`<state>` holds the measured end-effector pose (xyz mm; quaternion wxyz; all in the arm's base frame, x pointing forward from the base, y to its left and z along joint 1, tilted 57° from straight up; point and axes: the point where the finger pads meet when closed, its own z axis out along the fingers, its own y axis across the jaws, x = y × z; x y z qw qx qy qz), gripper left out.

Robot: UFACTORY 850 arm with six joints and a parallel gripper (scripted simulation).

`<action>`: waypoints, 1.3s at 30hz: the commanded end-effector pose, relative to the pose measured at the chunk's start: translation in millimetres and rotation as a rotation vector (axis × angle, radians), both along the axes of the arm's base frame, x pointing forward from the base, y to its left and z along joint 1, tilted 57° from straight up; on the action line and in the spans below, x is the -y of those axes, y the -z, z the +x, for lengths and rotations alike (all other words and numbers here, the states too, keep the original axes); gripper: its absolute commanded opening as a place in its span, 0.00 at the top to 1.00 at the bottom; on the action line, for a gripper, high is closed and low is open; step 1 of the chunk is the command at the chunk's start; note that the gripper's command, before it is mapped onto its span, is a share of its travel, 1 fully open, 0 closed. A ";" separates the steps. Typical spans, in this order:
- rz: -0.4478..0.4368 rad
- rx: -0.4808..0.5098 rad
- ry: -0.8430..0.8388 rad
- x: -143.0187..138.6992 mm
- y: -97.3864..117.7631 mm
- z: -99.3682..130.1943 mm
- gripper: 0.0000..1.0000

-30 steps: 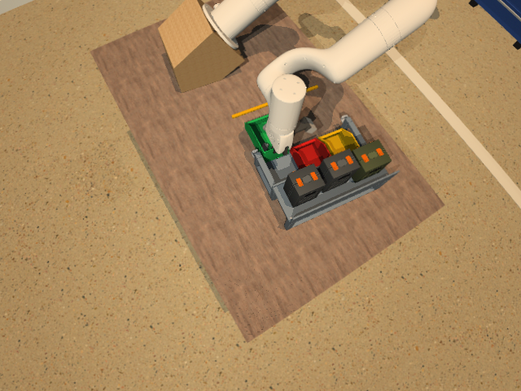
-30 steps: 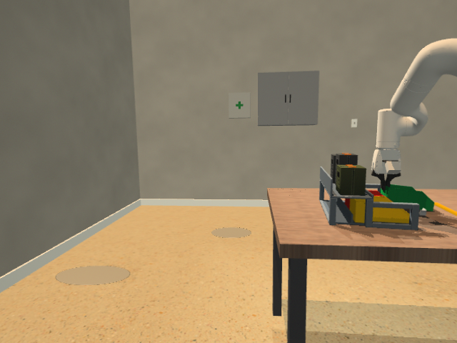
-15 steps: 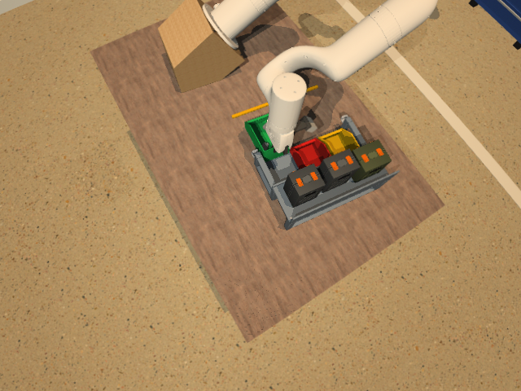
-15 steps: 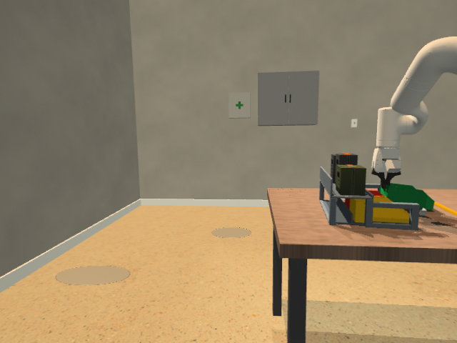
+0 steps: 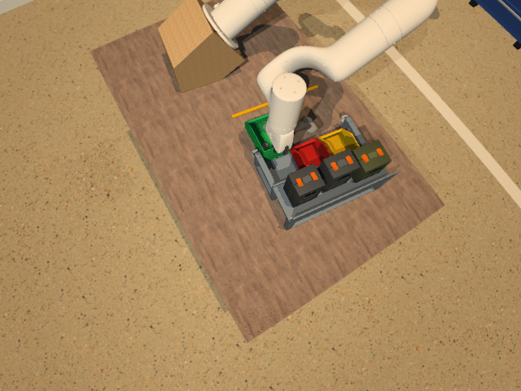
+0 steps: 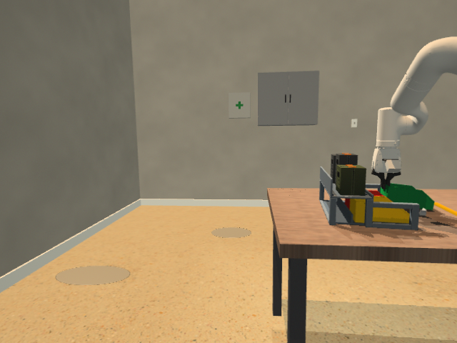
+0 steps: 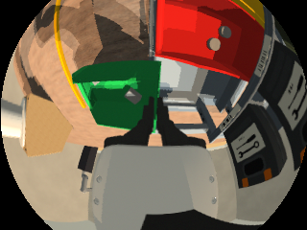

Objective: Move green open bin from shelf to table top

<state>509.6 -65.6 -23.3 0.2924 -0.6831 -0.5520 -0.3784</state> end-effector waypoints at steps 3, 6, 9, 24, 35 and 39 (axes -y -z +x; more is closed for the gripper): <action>-0.001 0.001 0.001 0.8 -0.3 0.4 1.00; -0.001 0.001 0.001 0.3 -0.3 -1.5 1.00; -0.001 0.001 0.001 -1.0 -0.2 -7.4 1.00; -0.001 0.001 0.001 -2.7 0.0 -15.1 1.00; -0.001 0.001 0.001 -4.7 0.2 -23.9 1.00; -0.001 0.001 0.001 -4.7 0.2 -23.9 1.00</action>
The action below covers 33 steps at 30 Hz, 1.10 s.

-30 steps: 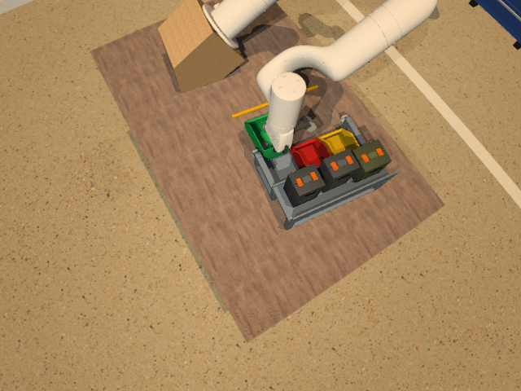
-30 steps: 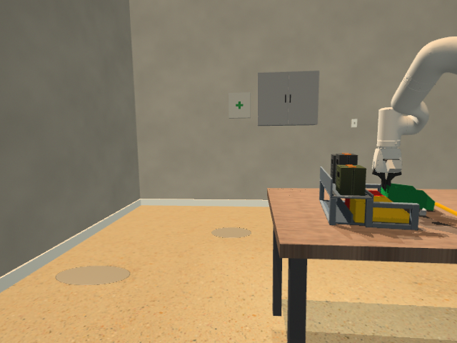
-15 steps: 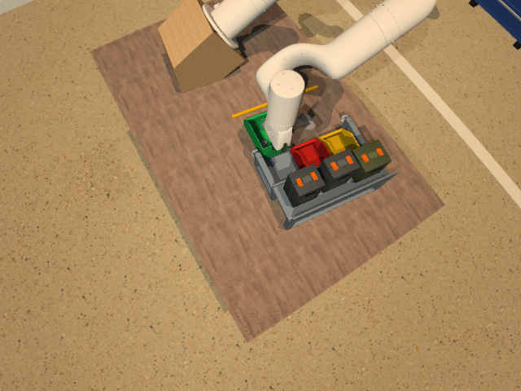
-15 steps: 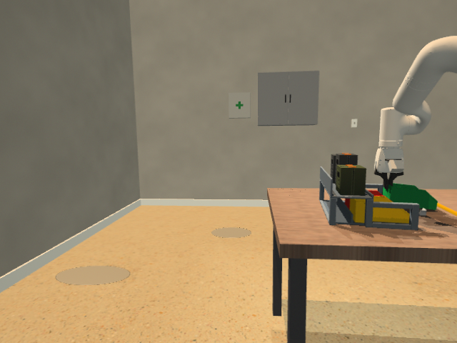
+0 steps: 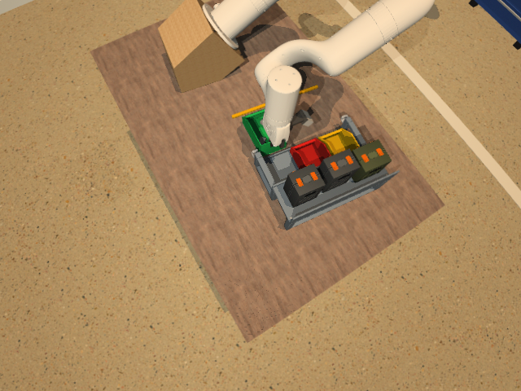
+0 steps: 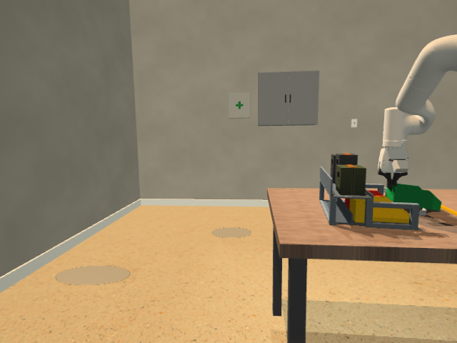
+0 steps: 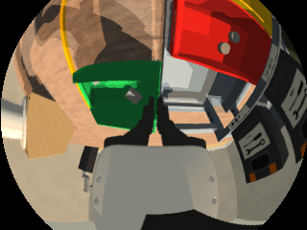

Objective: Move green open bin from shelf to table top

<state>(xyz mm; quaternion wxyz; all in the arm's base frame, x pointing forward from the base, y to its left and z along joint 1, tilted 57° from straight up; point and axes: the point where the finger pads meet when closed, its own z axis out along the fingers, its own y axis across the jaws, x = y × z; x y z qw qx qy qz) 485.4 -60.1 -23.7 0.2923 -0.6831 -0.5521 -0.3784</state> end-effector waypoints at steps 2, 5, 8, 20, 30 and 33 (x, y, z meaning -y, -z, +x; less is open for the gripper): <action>-0.001 0.001 0.001 -0.2 -0.2 -3.7 1.00; -0.001 0.001 0.001 -1.6 -0.1 -9.9 1.00; -0.001 0.001 0.001 -1.6 -0.1 -9.9 1.00; -0.001 0.001 0.001 -5.5 2.5 -8.9 1.00; -0.001 0.001 0.001 -8.1 4.3 -8.3 1.00; -0.001 0.001 0.001 -8.1 4.3 -8.3 1.00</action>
